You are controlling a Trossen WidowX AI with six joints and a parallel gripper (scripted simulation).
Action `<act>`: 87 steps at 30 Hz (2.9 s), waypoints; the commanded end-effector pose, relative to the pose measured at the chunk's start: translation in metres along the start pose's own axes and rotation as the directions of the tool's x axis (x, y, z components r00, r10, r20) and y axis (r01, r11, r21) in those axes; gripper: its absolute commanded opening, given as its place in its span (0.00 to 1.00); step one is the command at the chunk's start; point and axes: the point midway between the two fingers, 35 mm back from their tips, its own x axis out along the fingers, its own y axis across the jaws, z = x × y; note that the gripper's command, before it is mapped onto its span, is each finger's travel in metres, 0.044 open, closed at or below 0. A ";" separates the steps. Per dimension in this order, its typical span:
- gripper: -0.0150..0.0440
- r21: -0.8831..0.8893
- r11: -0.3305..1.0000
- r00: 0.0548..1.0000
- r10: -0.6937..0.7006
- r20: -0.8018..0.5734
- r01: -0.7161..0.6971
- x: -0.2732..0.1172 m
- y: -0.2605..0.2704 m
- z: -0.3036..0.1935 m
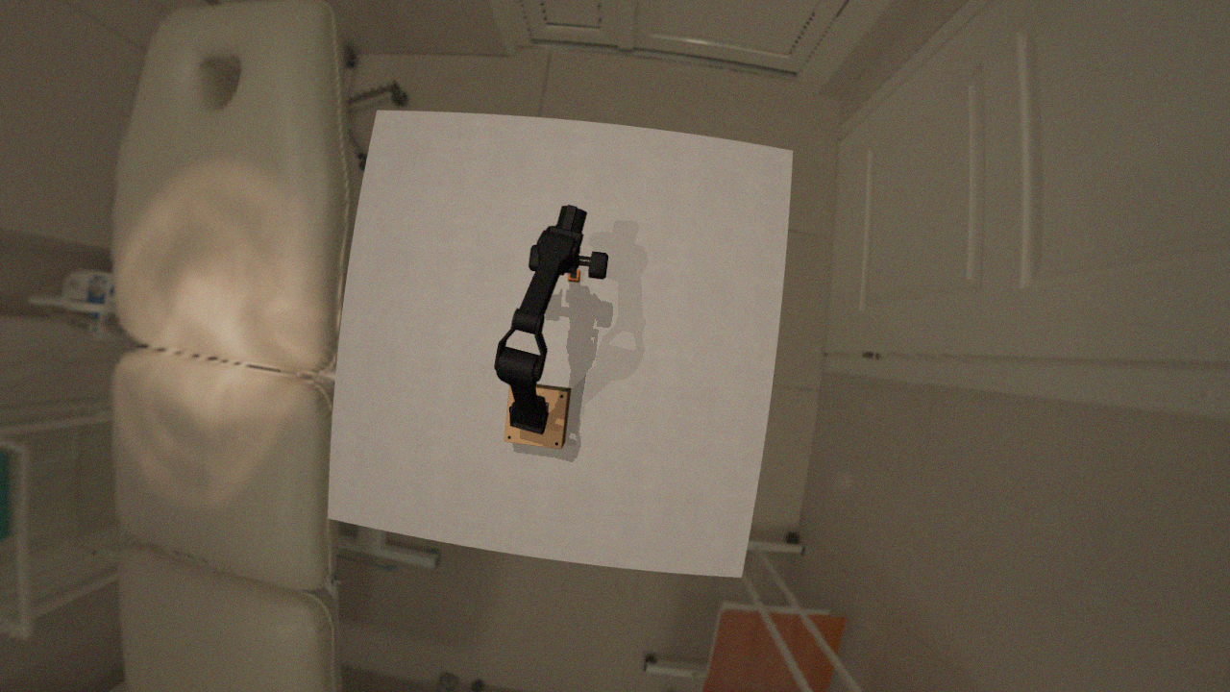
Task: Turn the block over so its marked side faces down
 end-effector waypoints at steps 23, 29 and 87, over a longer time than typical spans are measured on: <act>1.00 -0.008 1.000 0.999 0.009 -0.031 -0.010 0.058 0.002 -0.009; 1.00 -0.008 1.000 0.999 0.009 -0.032 -0.010 0.068 0.002 -0.009; 0.25 -0.003 1.000 0.988 0.013 0.153 -0.013 0.057 0.001 -0.006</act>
